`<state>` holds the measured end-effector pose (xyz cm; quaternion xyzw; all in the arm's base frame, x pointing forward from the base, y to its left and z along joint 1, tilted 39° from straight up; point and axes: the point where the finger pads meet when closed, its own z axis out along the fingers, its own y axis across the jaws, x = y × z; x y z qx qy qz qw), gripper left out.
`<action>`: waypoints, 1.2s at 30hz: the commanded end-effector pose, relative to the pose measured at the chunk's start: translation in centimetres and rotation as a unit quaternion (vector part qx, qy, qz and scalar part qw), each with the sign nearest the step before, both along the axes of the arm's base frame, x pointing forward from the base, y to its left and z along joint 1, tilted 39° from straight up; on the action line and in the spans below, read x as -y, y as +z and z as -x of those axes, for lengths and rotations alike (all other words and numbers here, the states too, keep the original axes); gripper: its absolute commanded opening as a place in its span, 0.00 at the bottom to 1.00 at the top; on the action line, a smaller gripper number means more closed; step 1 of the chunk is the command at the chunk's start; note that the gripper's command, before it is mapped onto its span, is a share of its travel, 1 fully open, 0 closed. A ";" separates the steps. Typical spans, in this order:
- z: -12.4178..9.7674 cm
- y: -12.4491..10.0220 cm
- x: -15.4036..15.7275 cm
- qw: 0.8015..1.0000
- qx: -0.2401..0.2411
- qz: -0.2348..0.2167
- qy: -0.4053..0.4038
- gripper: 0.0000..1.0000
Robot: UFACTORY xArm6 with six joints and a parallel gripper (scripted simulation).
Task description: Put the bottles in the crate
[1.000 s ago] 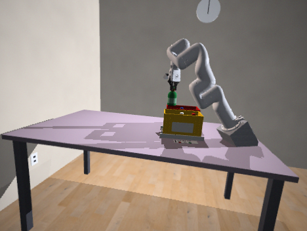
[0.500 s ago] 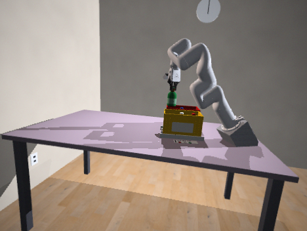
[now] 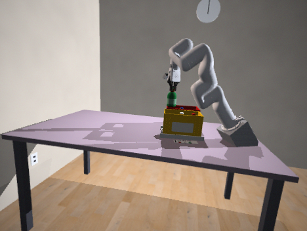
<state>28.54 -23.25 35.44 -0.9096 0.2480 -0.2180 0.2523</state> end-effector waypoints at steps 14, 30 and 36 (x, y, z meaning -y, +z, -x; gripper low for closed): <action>0.9 1.0 -3.1 1.000 0.001 0.002 -0.001 0.00; 1.6 1.7 -5.8 1.000 0.001 0.002 -0.001 0.00; 1.8 1.9 -6.5 1.000 0.001 0.002 -0.001 0.00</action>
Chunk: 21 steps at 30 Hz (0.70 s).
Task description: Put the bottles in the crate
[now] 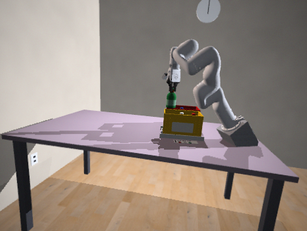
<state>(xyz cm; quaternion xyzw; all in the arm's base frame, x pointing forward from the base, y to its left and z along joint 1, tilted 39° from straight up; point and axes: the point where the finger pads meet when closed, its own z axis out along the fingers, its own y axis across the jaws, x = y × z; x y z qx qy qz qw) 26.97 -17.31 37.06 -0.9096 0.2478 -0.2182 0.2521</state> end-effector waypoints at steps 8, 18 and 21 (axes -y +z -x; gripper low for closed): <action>0.6 0.7 -2.1 1.000 0.001 0.001 -0.001 0.00; 0.9 0.9 -3.2 1.000 0.001 0.001 -0.001 0.00; 1.0 0.9 -3.2 1.000 0.001 0.001 -0.001 0.00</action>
